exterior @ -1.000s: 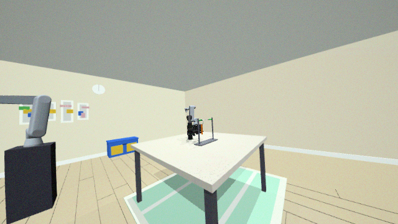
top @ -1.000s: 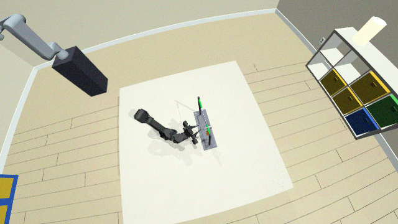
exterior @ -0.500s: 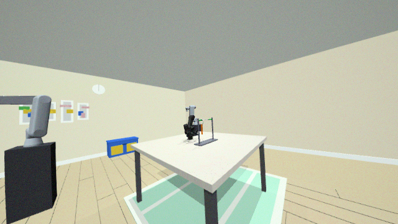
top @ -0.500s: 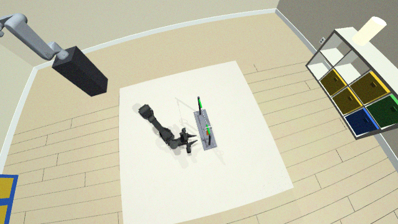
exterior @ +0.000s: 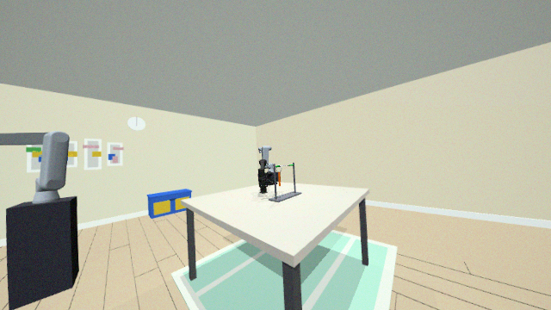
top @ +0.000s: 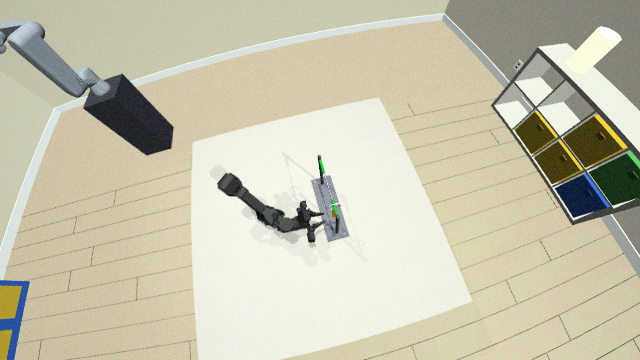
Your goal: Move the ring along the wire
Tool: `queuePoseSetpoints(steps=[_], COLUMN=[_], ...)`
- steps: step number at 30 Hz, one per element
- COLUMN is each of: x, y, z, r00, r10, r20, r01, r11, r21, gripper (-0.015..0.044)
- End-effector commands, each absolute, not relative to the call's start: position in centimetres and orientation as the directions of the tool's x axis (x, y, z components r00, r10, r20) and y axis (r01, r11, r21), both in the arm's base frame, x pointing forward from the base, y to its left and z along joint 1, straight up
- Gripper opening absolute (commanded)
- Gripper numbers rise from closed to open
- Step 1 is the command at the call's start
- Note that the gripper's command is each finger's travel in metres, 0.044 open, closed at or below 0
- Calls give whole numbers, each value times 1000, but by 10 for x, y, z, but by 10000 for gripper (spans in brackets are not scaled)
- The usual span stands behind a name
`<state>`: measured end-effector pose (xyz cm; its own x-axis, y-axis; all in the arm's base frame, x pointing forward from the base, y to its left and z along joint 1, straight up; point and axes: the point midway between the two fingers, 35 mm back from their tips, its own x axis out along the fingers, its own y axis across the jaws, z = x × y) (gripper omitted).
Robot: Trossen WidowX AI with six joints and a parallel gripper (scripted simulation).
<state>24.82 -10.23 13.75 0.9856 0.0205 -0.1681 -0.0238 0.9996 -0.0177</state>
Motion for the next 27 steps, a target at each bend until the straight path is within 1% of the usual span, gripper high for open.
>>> queuePoseSetpoints(steps=[1,27], x=[253,287], y=[-103,-106], z=[143,141], r00=[987,987], r10=[13,13], r20=[-162,-161], r01=[-15,-16], r11=[1000,1000], r21=[-13,-14], gripper=[160,160])
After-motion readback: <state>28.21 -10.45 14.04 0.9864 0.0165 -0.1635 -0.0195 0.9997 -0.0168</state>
